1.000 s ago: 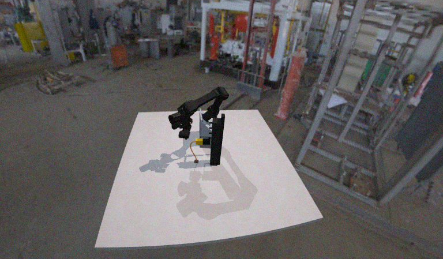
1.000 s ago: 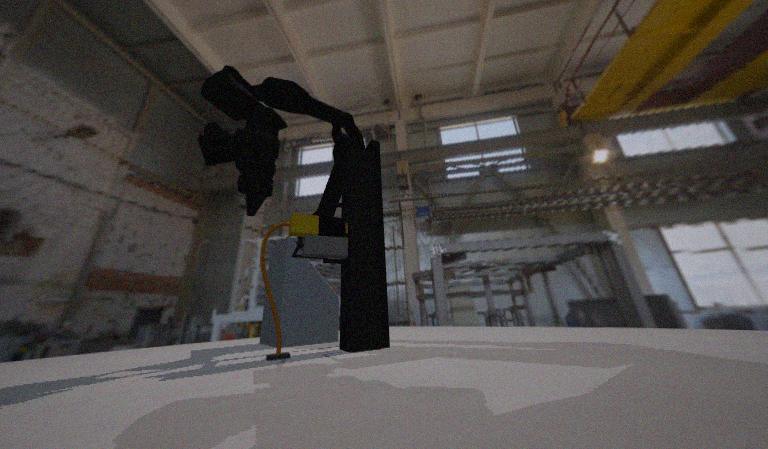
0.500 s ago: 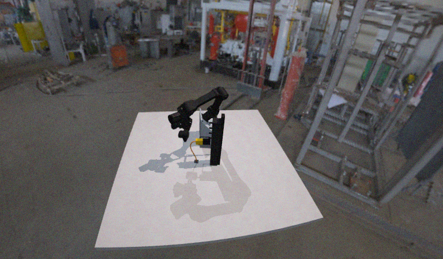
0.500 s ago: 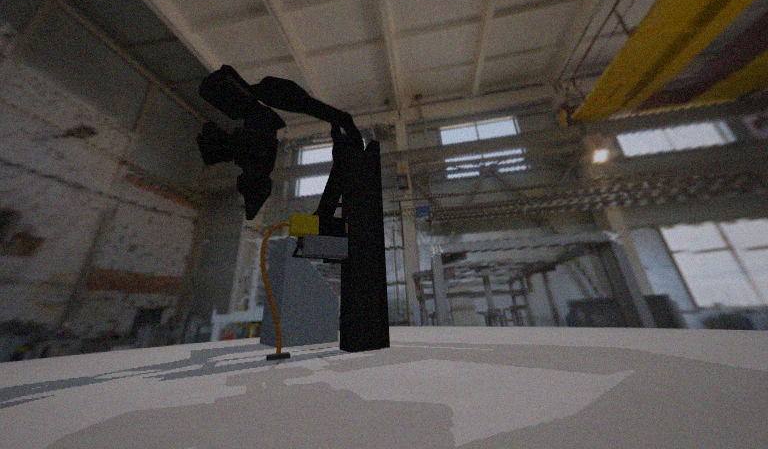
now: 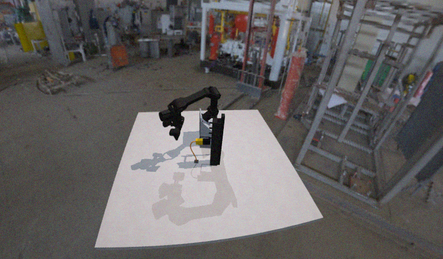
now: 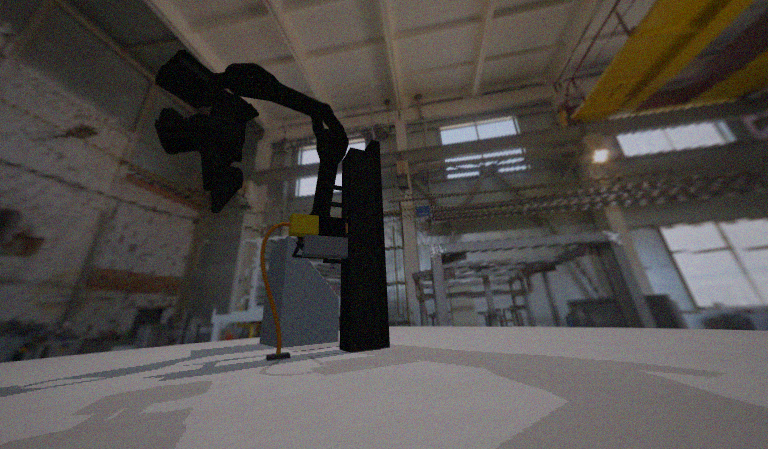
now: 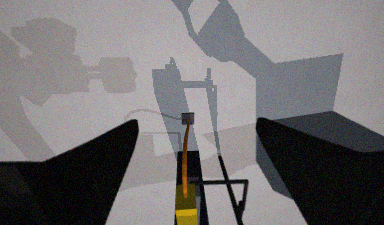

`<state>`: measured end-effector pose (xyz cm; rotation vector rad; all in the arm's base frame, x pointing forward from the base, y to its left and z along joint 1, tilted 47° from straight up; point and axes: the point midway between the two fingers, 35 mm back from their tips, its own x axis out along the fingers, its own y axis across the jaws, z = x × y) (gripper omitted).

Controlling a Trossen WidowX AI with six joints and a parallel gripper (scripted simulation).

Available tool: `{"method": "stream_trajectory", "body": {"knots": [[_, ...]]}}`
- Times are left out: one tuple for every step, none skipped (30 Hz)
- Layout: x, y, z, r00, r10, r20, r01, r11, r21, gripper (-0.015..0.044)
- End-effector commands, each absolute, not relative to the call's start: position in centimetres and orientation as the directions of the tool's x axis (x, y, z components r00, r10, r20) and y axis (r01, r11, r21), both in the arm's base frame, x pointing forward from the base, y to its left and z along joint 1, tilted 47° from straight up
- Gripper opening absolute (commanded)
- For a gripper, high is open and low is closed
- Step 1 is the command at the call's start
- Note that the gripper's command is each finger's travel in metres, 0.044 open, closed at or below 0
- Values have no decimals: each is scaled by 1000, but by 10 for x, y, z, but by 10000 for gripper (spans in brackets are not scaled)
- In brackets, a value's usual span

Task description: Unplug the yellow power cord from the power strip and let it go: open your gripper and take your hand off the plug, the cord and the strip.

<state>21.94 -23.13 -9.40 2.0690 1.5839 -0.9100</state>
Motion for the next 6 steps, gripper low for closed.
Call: {"method": "stream_trajectory", "body": {"knots": [[220,-235,-96,152,702,-695,955,-287,-81,440],[220,-235,-96,152,702,-695,955,-287,-81,440],[220,-235,-96,152,702,-695,955,-287,-81,440],[220,-235,-96,152,702,-695,955,-287,-81,440],[220,-235,-96,152,702,-695,955,-287,-81,440],[220,-235,-96,152,702,-695,955,-287,-81,440]]}}
